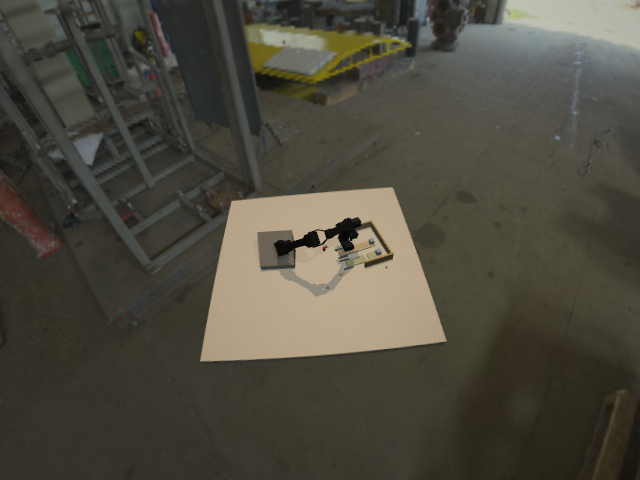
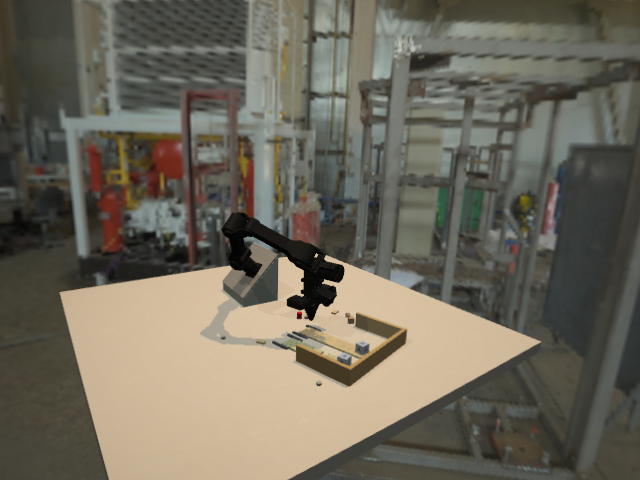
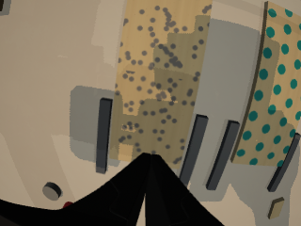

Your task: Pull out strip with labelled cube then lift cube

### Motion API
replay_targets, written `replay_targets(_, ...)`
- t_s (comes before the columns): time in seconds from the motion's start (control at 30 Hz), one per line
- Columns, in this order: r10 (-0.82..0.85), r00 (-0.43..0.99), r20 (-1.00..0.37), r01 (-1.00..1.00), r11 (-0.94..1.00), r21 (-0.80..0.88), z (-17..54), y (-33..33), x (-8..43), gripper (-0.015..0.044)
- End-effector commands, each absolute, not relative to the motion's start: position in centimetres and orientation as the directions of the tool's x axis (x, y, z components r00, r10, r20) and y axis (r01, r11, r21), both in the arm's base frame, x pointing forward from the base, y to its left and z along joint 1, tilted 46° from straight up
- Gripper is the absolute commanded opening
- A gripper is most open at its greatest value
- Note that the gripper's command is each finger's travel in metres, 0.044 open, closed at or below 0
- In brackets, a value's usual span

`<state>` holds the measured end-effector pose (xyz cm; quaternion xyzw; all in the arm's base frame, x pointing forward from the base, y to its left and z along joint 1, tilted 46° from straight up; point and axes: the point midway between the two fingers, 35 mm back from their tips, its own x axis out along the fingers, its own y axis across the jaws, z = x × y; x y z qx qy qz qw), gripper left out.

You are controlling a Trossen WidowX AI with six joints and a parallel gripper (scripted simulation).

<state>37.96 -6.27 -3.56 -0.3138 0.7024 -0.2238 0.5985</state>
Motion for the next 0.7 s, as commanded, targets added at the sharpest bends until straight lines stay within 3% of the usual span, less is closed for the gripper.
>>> replay_targets(0.0, -0.712, -0.091, -0.696, -0.180, 0.699, -0.692, -4.2, -6.9, 37.7, 0.0000)
replay_targets(0.67, -0.714, -0.091, -0.694, -0.181, 0.697, -0.694, -6.5, -9.2, 37.1, 0.0000)
